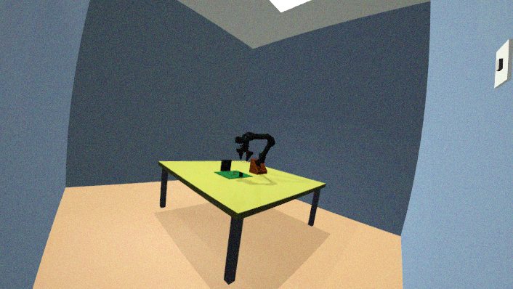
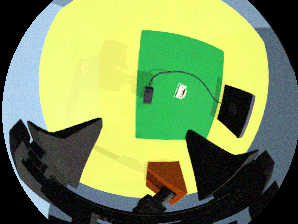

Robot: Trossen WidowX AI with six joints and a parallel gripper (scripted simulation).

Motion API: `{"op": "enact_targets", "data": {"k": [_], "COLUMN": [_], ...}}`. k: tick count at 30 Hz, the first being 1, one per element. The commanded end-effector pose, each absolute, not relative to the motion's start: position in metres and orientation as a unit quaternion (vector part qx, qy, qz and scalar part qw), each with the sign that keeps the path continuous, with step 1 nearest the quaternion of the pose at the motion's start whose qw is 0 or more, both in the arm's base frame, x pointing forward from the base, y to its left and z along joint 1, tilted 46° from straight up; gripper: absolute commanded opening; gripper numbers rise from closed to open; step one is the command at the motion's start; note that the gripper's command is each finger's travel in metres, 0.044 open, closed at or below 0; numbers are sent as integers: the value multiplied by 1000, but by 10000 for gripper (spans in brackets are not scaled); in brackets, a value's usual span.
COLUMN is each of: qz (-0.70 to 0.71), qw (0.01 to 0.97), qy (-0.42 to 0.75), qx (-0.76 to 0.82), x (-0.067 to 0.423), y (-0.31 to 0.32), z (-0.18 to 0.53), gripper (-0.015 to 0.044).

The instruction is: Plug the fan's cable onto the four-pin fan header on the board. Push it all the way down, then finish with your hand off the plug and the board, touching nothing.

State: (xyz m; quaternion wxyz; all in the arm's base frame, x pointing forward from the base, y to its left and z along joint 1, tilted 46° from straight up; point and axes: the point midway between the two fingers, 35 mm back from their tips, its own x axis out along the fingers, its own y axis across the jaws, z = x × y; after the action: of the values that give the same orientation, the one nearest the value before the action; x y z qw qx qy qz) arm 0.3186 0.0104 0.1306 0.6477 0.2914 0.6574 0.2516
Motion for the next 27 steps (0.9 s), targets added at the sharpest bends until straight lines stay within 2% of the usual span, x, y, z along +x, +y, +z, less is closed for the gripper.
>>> {"op": "enact_targets", "data": {"k": [1,9,27], "qz": [253,255,255], "qw": [645,644,644], "qy": [661,660,660], "qx": [290,291,291], "x": [317,316,316], "y": [11,76,89], "z": [126,64,51], "gripper": [440,440,440]}}
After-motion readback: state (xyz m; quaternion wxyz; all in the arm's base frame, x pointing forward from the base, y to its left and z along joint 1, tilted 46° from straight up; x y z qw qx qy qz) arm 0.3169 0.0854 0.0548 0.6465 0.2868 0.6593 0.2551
